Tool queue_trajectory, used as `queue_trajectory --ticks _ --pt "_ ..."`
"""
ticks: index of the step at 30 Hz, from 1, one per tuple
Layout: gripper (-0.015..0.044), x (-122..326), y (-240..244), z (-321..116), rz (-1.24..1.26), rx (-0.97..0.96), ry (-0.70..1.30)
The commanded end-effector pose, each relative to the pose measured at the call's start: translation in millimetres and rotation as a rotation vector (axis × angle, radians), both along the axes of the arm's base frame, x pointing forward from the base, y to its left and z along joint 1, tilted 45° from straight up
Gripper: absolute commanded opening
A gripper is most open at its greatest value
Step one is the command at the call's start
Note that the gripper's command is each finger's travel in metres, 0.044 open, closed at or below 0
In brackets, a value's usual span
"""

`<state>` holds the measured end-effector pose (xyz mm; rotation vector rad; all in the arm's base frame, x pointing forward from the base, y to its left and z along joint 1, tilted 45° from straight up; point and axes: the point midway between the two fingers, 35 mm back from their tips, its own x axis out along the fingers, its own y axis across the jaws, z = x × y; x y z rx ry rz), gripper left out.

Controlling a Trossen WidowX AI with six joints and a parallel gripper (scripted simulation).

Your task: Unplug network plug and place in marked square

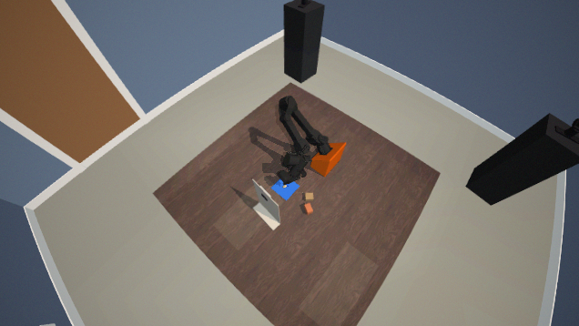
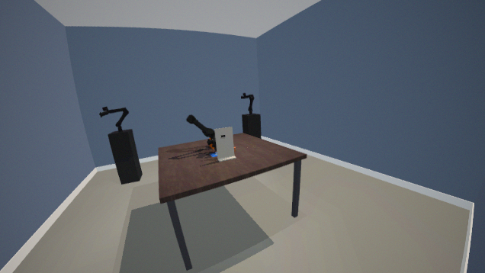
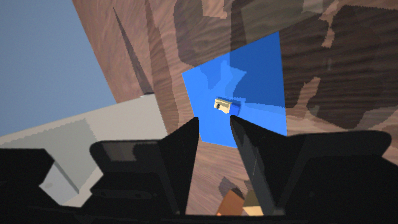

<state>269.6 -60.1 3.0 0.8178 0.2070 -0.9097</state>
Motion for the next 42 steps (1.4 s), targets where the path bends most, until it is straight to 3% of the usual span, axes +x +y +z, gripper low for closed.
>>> queue_trajectory --ticks 1,42 --pt "0.0156 -3 2 2 -0.002 0.000 -0.001" --pt "0.0156 -2 30 18 -0.008 0.018 0.012"
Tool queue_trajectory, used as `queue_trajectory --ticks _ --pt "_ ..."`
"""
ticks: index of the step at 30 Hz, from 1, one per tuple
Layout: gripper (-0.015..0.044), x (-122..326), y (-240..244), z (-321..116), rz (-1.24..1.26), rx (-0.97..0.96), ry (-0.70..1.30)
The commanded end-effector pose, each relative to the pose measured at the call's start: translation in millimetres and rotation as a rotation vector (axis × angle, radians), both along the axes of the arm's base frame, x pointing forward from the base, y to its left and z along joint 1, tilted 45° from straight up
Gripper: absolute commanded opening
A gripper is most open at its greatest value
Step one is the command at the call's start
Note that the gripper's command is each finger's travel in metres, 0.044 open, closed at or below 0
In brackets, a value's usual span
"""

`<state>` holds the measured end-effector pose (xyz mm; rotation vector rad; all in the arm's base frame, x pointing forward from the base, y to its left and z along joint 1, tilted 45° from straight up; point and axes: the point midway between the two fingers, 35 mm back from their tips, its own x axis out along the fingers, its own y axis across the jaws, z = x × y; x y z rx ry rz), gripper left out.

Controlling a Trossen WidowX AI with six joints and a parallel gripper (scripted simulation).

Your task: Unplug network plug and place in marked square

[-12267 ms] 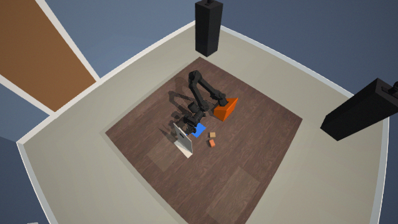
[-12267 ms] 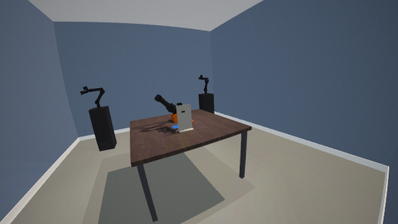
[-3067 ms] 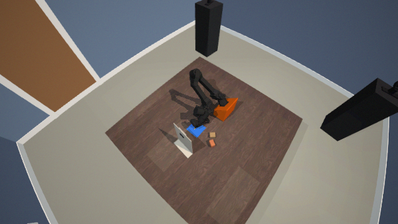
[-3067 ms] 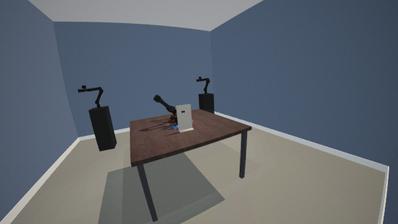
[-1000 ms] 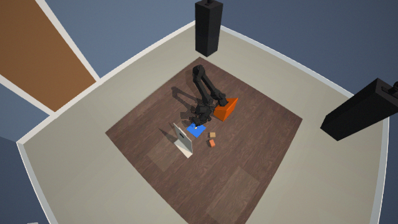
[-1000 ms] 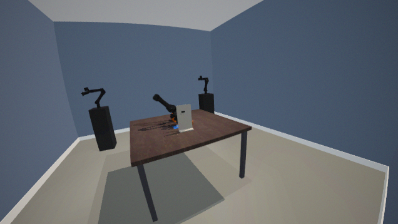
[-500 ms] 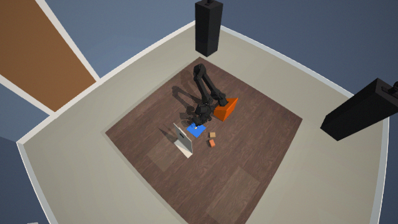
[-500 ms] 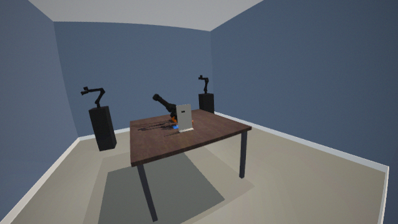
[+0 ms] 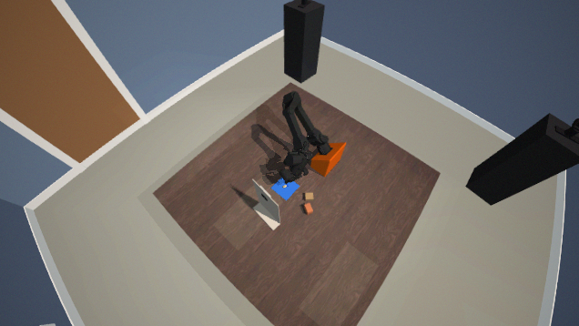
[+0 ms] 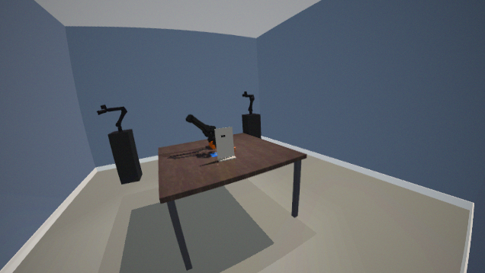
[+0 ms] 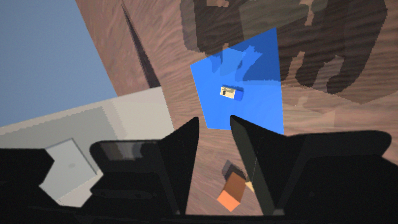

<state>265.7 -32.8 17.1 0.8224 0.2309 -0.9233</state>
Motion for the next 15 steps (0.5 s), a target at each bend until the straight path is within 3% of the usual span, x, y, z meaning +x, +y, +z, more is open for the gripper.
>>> queue_trajectory --ticks 1,15 --pt "0.0156 2.1 3.7 4.6 -0.003 0.003 -0.010" --pt "0.0156 0.5 13.3 13.5 -0.003 0.003 -0.010"
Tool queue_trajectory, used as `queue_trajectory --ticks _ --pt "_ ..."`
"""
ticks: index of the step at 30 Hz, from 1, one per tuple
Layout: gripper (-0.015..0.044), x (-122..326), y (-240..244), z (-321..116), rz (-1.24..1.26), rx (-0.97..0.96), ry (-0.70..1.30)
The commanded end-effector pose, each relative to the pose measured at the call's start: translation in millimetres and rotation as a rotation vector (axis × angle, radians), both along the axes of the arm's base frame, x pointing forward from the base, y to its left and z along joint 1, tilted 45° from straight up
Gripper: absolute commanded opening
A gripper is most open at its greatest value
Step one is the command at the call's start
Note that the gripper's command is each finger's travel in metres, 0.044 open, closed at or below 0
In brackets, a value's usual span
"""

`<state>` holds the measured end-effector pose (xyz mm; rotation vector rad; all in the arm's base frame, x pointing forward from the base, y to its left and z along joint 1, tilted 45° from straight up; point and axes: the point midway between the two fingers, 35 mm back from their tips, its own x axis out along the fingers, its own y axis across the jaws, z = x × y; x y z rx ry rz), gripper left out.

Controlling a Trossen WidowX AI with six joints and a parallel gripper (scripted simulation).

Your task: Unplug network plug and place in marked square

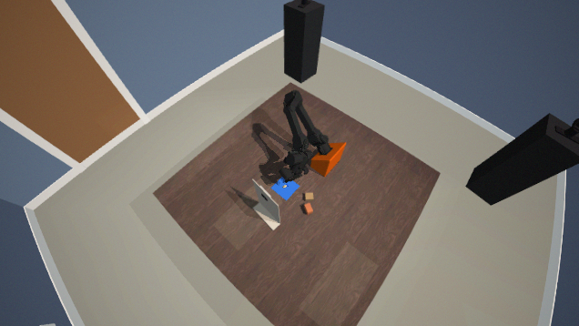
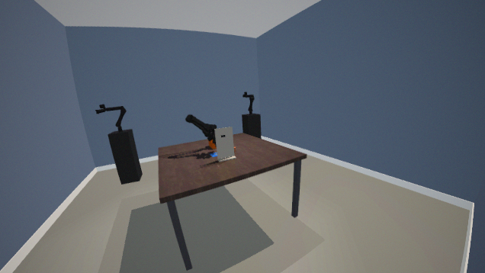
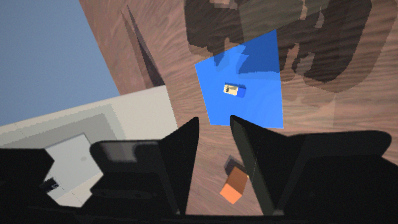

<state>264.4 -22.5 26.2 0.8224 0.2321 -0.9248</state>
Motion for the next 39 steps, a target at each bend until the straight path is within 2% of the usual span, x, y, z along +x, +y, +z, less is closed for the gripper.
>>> queue_trajectory --ticks 1,39 --pt "0.0156 2 4 5 -0.003 0.002 -0.011" --pt "0.0156 -9 26 37 0.005 -0.012 -0.022"
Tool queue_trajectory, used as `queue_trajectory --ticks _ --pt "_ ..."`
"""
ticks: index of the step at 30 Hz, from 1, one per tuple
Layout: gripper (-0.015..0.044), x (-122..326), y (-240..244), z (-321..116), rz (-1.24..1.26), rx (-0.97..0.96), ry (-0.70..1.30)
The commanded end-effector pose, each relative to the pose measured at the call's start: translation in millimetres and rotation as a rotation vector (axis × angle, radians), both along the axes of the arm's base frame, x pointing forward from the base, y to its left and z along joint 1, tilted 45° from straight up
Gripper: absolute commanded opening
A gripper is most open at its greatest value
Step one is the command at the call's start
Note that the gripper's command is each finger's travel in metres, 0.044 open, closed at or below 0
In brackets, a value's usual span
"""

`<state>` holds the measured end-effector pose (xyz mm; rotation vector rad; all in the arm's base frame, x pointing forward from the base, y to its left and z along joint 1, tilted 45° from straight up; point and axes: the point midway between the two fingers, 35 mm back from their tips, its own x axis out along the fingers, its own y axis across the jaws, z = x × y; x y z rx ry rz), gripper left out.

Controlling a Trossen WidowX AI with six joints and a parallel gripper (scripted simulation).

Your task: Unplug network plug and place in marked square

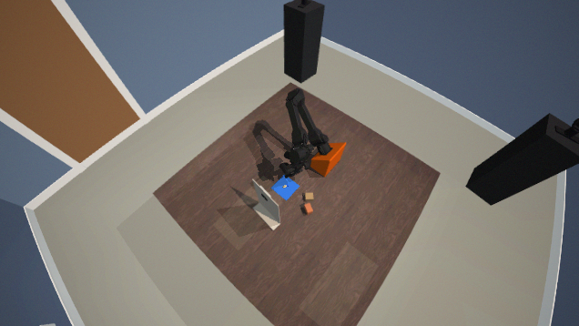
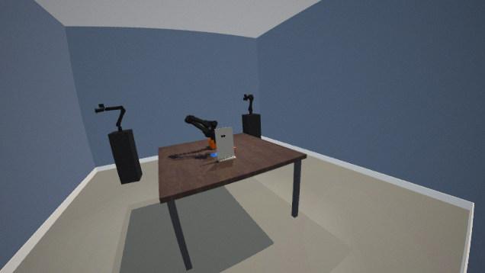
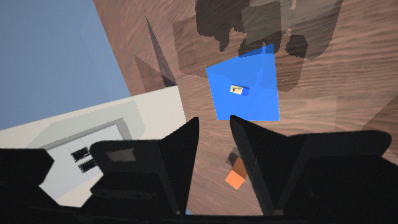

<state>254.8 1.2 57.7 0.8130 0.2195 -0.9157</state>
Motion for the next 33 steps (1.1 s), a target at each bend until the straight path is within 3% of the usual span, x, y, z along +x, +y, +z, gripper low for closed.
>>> queue_trajectory --ticks 1,33 --pt "0.0156 0 0 0 0.000 0.000 0.000" --pt "0.0156 -3 64 62 -0.003 0.009 -0.002"
